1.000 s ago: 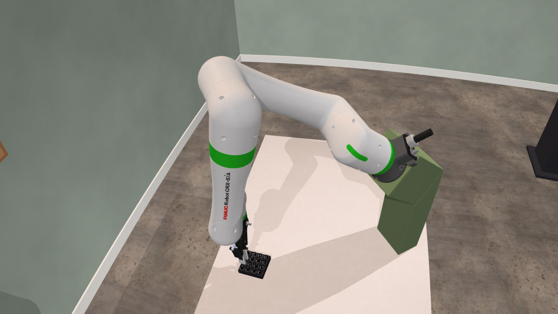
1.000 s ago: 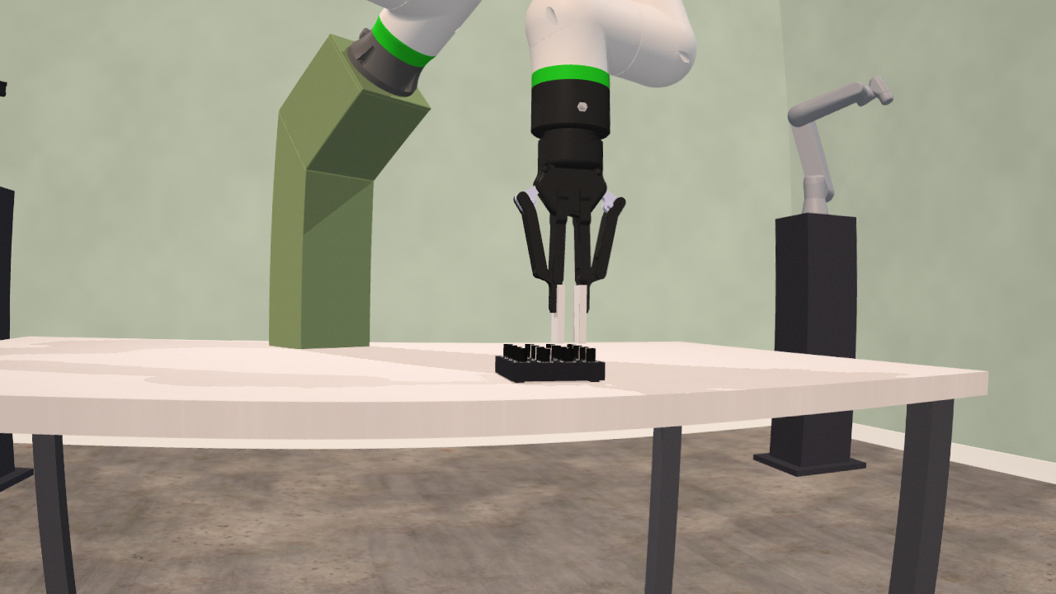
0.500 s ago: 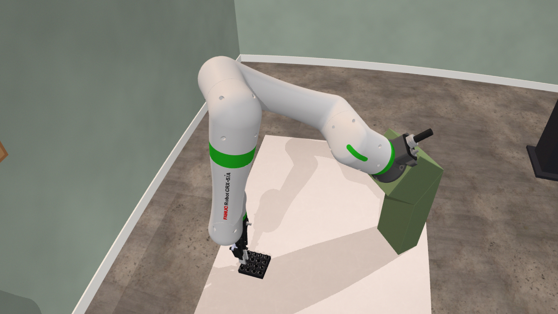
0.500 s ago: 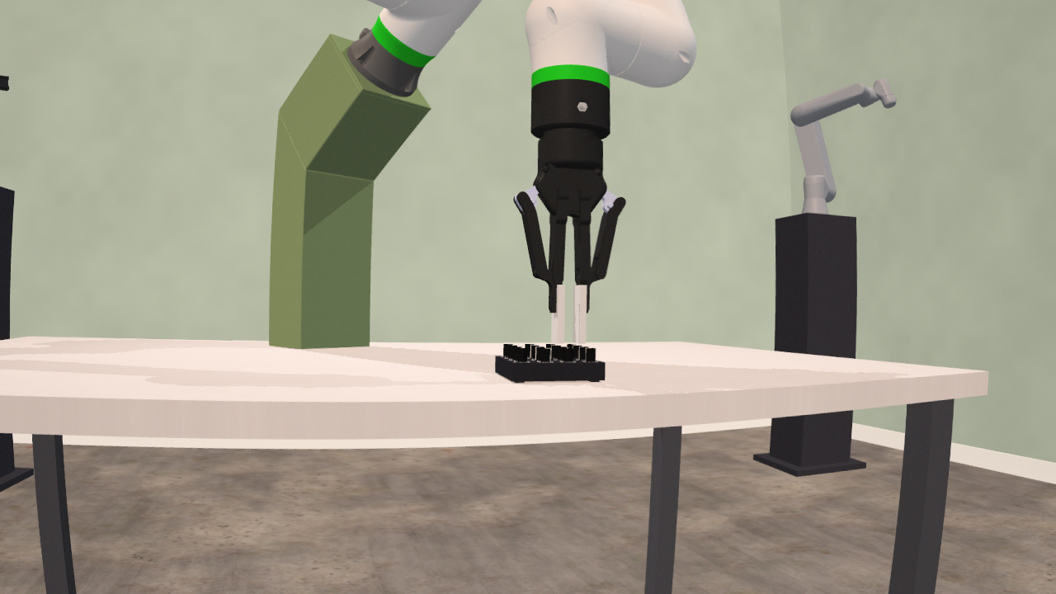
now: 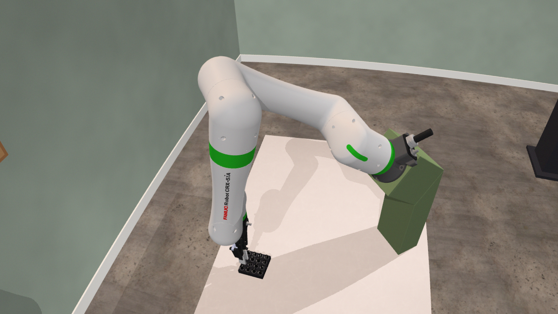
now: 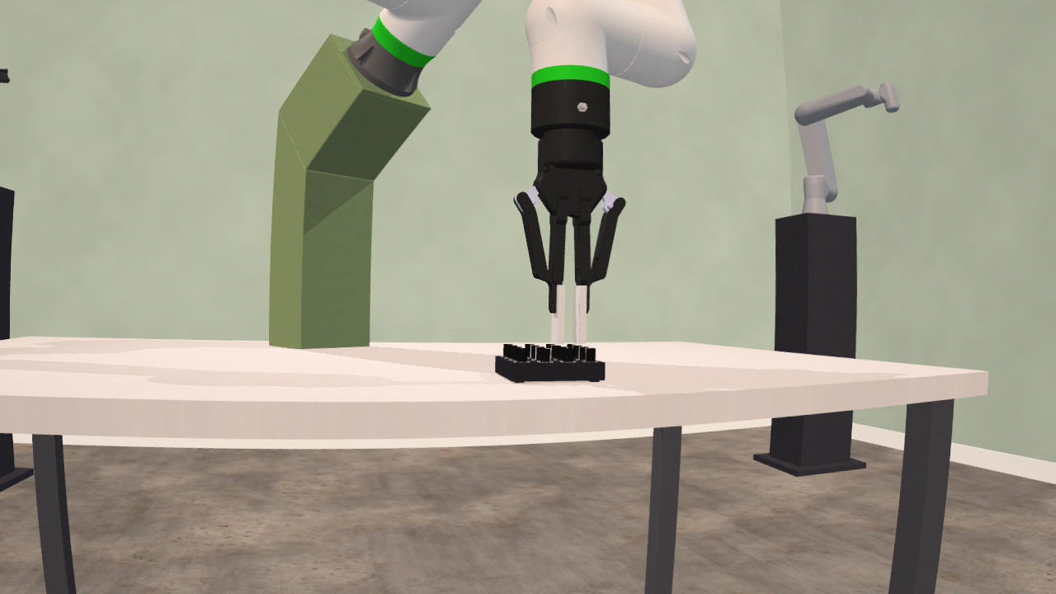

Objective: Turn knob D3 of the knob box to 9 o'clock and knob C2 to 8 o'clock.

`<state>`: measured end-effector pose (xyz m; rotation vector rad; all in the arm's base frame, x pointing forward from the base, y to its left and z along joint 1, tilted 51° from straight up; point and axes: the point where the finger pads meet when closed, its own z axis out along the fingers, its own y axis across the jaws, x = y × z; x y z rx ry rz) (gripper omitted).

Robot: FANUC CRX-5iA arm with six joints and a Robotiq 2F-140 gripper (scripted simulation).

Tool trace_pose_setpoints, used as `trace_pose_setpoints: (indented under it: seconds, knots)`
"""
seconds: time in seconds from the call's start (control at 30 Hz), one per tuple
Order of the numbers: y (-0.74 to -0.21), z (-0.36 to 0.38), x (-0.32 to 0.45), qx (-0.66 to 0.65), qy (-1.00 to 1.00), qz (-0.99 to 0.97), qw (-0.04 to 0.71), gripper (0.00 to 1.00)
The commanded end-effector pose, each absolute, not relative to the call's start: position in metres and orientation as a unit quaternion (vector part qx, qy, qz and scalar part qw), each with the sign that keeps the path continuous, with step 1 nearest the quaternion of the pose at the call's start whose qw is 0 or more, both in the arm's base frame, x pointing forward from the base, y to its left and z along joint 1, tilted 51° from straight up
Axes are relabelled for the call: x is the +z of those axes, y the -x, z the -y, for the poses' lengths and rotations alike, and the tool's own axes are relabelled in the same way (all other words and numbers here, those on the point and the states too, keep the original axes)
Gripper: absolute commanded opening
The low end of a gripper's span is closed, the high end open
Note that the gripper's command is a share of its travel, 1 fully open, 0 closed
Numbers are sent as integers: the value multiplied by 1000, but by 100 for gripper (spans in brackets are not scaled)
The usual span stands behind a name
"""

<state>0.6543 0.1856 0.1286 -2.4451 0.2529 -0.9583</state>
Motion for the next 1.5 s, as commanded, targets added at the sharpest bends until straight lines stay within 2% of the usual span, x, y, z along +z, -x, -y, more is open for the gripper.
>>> trace_pose_setpoints:
  seconds: [0.0,1.47]
  knots:
    - [-655,-186,128,-352,898,-93,249,12]
    - [-664,-191,120,-352,898,-93,249,12]
